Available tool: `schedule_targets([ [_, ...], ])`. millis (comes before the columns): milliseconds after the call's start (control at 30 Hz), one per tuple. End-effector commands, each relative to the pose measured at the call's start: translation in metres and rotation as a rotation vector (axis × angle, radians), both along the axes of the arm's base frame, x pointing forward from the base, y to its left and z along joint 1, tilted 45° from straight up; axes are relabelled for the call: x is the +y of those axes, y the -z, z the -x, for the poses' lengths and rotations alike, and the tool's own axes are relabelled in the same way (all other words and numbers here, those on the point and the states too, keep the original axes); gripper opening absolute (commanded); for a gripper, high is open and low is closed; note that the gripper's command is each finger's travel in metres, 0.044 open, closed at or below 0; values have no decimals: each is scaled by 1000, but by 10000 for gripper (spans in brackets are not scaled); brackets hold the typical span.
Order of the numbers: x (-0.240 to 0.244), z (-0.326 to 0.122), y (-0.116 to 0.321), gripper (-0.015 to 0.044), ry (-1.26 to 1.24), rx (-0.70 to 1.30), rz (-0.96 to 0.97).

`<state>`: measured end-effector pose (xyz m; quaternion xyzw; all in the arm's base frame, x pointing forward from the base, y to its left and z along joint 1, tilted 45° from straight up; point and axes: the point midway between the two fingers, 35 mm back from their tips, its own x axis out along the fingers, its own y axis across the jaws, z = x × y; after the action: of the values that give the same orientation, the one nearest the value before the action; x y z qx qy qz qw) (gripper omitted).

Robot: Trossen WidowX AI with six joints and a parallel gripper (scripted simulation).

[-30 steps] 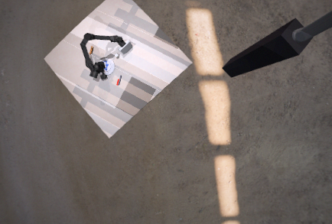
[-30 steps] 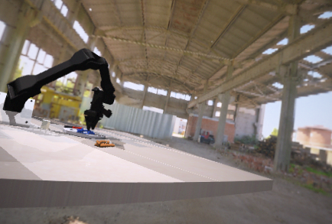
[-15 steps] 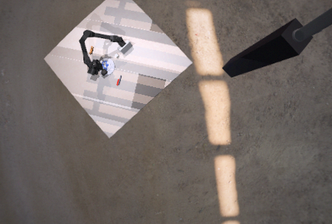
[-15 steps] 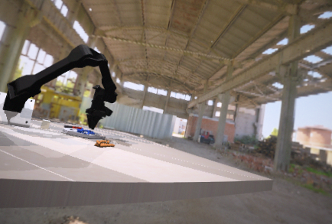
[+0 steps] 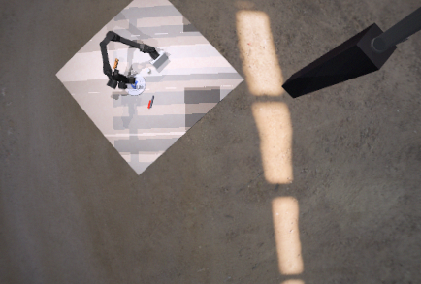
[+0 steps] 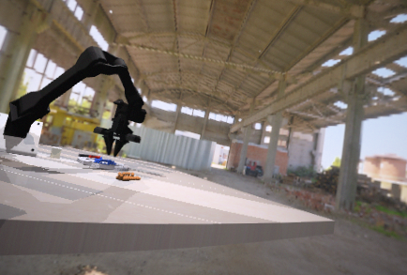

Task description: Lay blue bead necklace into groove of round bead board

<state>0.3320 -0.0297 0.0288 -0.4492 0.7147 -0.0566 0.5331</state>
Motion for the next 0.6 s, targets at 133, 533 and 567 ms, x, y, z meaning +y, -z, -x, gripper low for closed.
schedule_targets([
  [133, -13, 15, -27, 120, -301, 286, 0],
  [533, -21, 15, -19, 120, -301, 286, 0],
  [567, -23, 15, -17, 120, -301, 286, 1],
])
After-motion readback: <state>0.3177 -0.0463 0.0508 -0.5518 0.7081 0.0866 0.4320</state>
